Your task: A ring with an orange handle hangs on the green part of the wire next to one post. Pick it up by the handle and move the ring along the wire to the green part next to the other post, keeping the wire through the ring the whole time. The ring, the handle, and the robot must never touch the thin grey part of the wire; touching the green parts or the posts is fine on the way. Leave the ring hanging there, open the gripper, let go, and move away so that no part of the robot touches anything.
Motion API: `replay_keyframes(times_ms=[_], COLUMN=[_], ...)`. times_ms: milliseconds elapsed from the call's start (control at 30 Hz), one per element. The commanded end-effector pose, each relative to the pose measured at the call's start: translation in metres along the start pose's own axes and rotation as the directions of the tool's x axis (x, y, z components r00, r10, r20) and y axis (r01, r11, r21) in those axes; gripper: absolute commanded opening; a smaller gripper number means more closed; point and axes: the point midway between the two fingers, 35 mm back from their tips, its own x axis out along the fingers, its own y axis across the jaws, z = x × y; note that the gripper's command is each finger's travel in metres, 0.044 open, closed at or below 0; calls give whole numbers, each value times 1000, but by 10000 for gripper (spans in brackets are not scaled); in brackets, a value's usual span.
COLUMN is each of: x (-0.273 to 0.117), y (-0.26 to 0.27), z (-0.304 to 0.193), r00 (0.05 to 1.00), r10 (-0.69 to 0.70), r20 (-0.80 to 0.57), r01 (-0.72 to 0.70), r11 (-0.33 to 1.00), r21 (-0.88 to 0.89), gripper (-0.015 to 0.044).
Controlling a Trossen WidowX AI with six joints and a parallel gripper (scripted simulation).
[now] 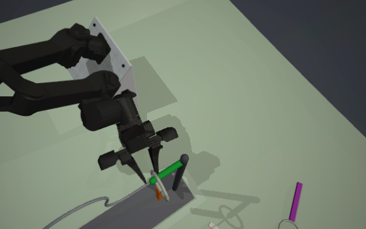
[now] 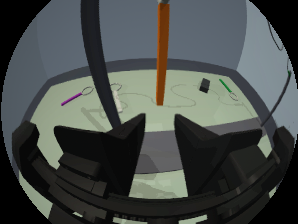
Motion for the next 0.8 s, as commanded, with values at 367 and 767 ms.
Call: replay_keyframes(times_ms=[367,767], x=[-43,-43], y=[0,0], z=[0,0], r00=[1000,1000], r10=[13,13], r20=[-16,-16], r01=[-13,-13], r11=[1000,1000], r21=[3,3], gripper=[160,160])
